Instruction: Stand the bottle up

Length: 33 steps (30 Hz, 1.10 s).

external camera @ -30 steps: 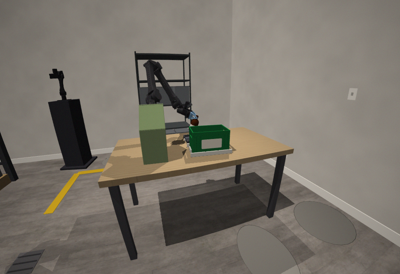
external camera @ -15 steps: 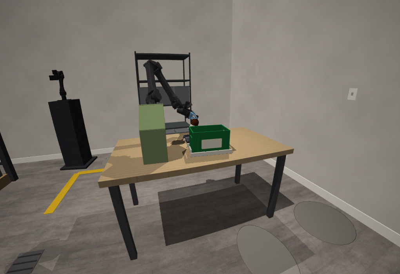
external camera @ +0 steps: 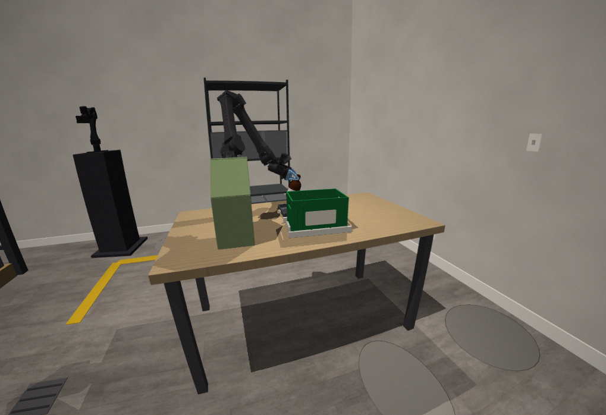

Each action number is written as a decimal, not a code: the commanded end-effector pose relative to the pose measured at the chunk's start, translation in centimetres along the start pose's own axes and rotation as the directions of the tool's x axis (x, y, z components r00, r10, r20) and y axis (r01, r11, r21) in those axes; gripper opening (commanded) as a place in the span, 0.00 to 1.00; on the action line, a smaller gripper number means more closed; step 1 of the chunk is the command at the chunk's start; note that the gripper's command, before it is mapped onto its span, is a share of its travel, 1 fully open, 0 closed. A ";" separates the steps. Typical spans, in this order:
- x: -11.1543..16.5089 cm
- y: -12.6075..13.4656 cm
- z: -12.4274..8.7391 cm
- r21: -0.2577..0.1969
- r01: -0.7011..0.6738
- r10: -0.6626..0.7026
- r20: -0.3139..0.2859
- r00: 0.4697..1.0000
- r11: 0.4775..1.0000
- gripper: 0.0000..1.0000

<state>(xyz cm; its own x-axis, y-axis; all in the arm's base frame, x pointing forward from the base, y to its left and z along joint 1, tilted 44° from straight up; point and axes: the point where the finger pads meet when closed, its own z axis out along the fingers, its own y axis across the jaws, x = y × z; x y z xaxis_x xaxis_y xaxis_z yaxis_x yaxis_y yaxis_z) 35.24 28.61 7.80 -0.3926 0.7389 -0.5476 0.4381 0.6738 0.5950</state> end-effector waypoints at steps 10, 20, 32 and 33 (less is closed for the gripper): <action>-1.3 -0.3 0.6 0.008 -0.016 0.016 0.023 1.000 1.000 0.00; -1.3 -0.4 0.6 0.009 -0.014 0.014 0.023 1.000 1.000 0.00; -1.3 -0.6 0.8 0.008 -0.015 0.015 0.023 1.000 1.000 0.00; -1.4 -0.4 0.7 0.005 -0.017 0.017 0.023 1.000 1.000 0.00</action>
<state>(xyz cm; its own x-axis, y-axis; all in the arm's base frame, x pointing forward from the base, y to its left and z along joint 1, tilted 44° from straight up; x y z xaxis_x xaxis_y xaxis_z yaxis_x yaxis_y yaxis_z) 35.20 28.41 7.54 -0.3942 0.7377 -0.5481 0.4377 0.6751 0.5938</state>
